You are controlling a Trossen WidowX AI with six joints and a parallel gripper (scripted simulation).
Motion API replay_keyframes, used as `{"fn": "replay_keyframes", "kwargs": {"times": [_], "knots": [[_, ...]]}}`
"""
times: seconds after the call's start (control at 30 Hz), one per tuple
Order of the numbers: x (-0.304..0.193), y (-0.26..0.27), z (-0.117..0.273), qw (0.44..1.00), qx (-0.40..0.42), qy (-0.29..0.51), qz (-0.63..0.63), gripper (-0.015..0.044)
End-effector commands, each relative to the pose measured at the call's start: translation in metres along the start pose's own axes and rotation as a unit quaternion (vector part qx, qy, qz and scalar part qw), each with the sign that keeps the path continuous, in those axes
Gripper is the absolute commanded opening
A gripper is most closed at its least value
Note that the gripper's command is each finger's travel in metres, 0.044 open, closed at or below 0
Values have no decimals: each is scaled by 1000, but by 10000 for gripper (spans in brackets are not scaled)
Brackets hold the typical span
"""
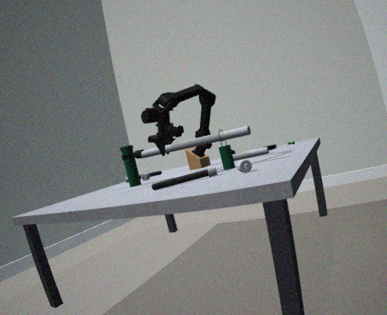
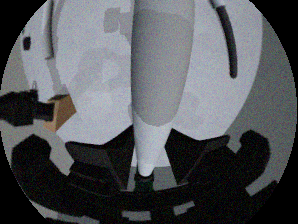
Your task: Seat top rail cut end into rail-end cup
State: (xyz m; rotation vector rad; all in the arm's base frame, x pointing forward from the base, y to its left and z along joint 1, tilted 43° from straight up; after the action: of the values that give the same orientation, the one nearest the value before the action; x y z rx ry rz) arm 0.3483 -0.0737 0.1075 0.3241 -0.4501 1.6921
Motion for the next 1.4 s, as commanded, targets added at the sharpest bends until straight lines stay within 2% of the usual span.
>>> {"fn": "replay_keyframes", "kwargs": {"times": [0.0,1.37], "knots": [[-15,4,10,1000,-5,19,-9,0],[-33,8,5,1000,-5,20,-9,0]]}}
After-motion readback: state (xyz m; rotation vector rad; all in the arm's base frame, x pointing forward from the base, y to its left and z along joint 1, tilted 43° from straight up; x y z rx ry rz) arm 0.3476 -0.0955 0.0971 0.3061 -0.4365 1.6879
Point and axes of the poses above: the point midway between the two fingers, 35 mm back from their tips, its own z axis back along the fingers, its own y axis across the jaws, x = y × z, the point moved 2 cm from there along z, back along the fingers, and after that the axes turned 13 degrees about z, right-handed, at the moved point
